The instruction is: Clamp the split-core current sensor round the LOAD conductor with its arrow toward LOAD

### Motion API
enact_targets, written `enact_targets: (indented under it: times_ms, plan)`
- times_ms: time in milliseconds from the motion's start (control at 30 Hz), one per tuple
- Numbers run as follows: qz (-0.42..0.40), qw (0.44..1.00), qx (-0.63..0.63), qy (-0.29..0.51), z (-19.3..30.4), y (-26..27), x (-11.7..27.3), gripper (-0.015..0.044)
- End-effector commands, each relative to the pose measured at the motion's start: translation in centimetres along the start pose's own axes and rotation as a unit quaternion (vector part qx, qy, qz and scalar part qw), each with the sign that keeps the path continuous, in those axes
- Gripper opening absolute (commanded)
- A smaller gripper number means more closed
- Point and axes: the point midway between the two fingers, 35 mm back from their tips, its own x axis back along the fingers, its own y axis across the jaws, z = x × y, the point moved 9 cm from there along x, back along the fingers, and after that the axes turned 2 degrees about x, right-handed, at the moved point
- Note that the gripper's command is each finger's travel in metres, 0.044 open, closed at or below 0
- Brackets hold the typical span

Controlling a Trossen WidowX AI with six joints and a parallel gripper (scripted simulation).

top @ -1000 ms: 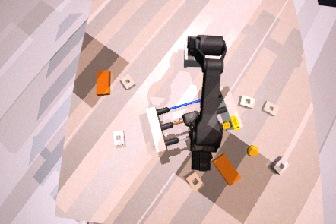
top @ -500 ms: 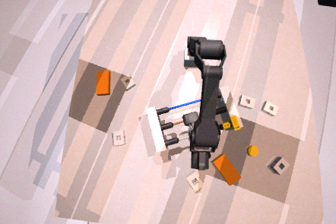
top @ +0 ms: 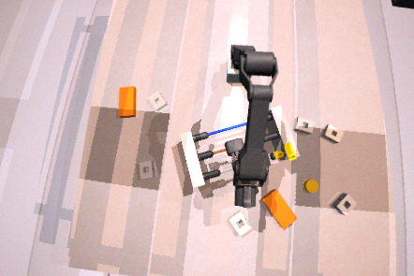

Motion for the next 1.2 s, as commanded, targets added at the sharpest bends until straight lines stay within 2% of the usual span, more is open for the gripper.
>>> enact_targets:
  times_ms: [0,800,1067,1167]
  plan:
    - [0.000,1.000,0.000,0.000,0.01,-0.02,0.08,0.0367]
    - [0.000,1.000,0.000,0.000,0.01,-0.02,0.08,0.0207]
    - [0.012,1.000,-0.002,0.001,-0.03,0.25,0.70,0.0000]
    - [0.006,1.000,-0.001,0.002,0.02,0.10,0.34,0.0000]
